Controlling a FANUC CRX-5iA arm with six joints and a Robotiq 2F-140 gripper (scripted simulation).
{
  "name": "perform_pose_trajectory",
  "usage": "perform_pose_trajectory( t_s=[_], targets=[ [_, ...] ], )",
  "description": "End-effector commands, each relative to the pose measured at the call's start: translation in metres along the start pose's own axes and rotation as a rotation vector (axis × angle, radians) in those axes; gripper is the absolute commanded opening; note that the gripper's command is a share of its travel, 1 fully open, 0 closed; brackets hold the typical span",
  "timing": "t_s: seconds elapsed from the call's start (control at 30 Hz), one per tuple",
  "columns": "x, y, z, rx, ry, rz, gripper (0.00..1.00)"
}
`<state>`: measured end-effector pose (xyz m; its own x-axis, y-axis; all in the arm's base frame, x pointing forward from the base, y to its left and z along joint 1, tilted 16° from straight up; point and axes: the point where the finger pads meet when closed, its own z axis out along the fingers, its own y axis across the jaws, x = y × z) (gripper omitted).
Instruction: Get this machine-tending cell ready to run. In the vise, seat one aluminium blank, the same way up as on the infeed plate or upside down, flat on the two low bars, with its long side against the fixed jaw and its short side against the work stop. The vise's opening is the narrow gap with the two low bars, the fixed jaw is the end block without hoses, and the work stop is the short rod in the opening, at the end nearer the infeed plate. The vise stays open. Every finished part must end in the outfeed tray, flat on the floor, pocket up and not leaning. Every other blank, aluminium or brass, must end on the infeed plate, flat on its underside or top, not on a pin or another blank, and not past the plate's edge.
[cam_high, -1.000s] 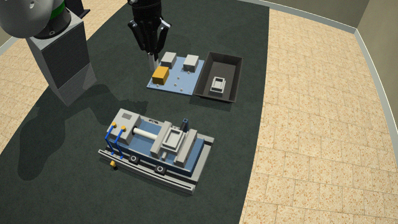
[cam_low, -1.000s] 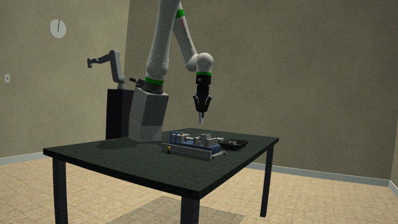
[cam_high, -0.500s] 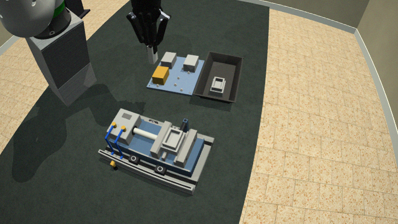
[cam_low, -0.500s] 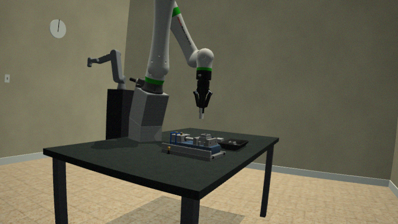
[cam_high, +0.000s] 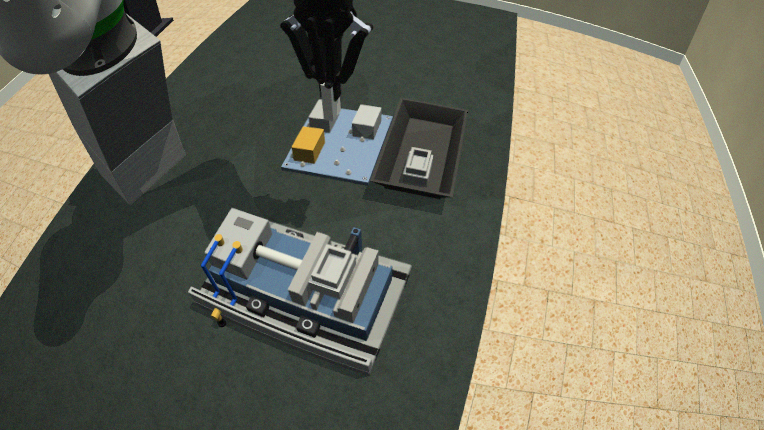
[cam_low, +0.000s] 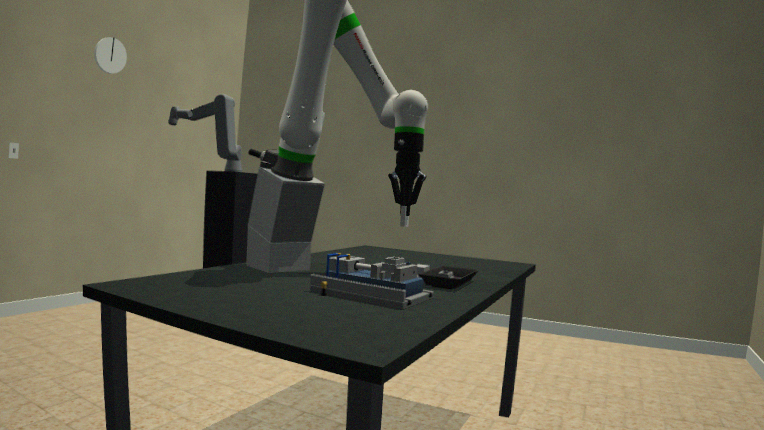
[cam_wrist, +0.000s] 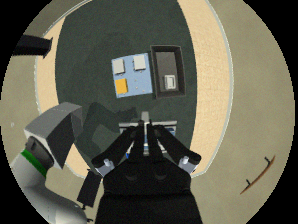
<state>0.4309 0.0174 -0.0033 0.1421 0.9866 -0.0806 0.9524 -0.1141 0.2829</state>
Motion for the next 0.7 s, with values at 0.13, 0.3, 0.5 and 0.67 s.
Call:
perform_pose_trajectory(
  t_s=[0.13,0.3,0.5,0.67],
  targets=[
    [0.006,0.077,0.006,0.01,0.004,-0.002,0.0],
    [0.004,0.104,0.009,0.01,0.005,-0.003,0.0],
    [0.004,0.105,0.01,0.01,0.005,-0.003,0.0],
    [0.004,0.105,0.012,0.01,0.005,-0.003,0.0]
  ],
)
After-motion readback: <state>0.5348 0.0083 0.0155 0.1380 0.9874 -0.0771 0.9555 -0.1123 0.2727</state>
